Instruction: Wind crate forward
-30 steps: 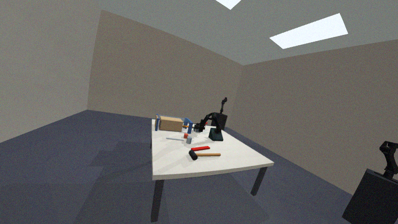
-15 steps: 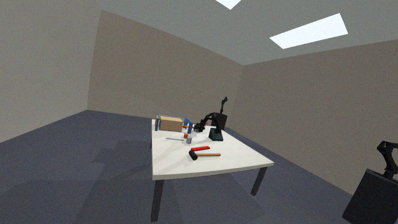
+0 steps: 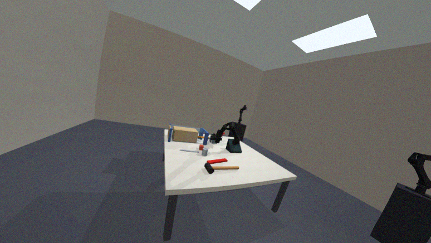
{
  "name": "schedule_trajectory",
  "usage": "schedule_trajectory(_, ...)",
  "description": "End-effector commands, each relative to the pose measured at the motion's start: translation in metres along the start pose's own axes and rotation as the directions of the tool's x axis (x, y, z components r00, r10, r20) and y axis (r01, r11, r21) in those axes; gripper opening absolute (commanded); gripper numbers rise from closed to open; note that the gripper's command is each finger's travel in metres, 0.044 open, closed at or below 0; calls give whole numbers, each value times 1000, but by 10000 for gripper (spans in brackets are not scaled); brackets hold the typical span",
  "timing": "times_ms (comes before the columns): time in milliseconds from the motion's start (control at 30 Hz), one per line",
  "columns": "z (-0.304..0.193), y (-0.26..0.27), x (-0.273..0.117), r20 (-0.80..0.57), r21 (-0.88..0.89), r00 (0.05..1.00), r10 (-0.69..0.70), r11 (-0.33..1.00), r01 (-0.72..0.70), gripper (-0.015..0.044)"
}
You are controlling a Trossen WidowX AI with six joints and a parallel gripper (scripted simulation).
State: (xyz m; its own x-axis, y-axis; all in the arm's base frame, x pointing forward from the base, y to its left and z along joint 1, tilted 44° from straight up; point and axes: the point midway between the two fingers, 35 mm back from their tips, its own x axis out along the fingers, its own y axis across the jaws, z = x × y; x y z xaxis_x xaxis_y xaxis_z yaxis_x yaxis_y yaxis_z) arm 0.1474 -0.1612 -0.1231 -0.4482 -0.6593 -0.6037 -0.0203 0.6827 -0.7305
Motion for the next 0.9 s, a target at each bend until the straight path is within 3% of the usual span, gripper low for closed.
schedule_trajectory(0,2,3,0,2,5,1000,16,1000,-16,240)
schedule_trajectory(533,0,-3,-3,7,3,1000,10,1000,-10,240)
schedule_trajectory(867,-1,-5,-109,6,1,1000,15,1000,-15,240)
